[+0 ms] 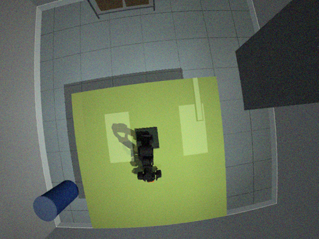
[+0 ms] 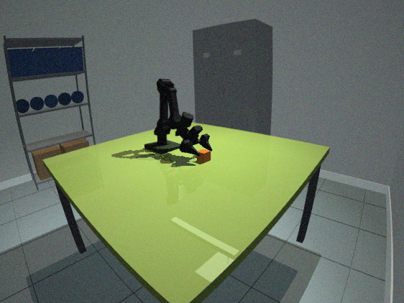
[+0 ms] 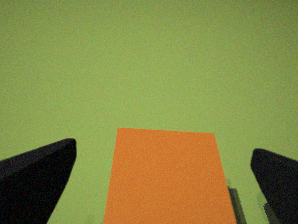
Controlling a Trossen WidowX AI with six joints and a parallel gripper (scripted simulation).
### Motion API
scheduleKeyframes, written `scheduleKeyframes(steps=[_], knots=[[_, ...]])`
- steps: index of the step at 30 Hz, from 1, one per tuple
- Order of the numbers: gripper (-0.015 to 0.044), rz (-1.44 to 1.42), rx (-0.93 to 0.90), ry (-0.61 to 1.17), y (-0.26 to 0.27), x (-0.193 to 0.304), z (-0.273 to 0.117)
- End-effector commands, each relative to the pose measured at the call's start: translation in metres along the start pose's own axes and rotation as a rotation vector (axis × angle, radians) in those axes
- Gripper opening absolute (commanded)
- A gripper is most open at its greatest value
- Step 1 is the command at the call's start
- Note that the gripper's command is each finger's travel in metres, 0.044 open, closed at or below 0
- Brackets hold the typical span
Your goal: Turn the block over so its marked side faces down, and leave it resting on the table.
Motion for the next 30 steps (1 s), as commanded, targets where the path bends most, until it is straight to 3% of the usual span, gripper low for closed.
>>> scheduleKeyframes(steps=[1,14,21,30], knots=[[0.0440,0.004,-0.006,0.000,0.000,0.000,0.000],[0.0440,0.003,-0.003,0.021,-0.001,-0.003,0.002],[0.0440,-0.002,0.002,0.263,-0.006,-0.044,0.005],[0.0440,0.002,-0.017,0.550,-0.001,-0.089,-0.040]])
Point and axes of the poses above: the point midway between the two fingers, 35 mm back from their tips, its own z axis out along the fingers, its own y axis across the jaws, x = y × z, the point moved 7 cm from there along -z, back along the fingers, and after that the axes turned 1 degree about -z, right-handed, at the moved point
